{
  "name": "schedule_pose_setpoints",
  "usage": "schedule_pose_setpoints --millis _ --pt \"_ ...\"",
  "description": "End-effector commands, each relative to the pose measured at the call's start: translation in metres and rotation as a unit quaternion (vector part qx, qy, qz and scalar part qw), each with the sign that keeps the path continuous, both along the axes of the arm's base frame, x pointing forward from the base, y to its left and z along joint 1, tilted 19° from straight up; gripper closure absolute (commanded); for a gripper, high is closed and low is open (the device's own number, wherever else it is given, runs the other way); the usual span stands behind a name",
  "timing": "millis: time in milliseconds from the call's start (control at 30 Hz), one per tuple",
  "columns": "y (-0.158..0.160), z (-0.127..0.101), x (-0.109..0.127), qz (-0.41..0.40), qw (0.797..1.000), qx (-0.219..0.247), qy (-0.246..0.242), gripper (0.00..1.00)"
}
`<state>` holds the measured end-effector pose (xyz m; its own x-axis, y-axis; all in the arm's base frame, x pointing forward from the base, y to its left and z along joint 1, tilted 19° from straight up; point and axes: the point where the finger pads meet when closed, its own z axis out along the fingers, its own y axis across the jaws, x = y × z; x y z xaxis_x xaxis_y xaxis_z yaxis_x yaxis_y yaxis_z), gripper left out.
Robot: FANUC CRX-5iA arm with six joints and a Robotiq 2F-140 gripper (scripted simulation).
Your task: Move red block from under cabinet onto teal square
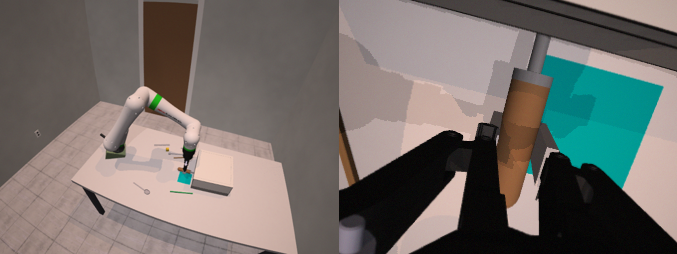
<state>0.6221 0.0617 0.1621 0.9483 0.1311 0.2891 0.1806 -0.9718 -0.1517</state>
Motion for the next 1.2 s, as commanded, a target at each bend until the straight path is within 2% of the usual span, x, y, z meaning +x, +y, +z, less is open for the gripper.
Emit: schedule_pose_setpoints --millis 0,533,1167 --pt "0.000 0.000 0.000 0.000 1.000 0.000 0.000 1.00" --pt "-0.001 -0.002 -0.007 0.000 1.000 0.000 0.000 1.00" --pt "-0.004 -0.009 -0.030 0.000 1.000 0.000 0.000 1.00"
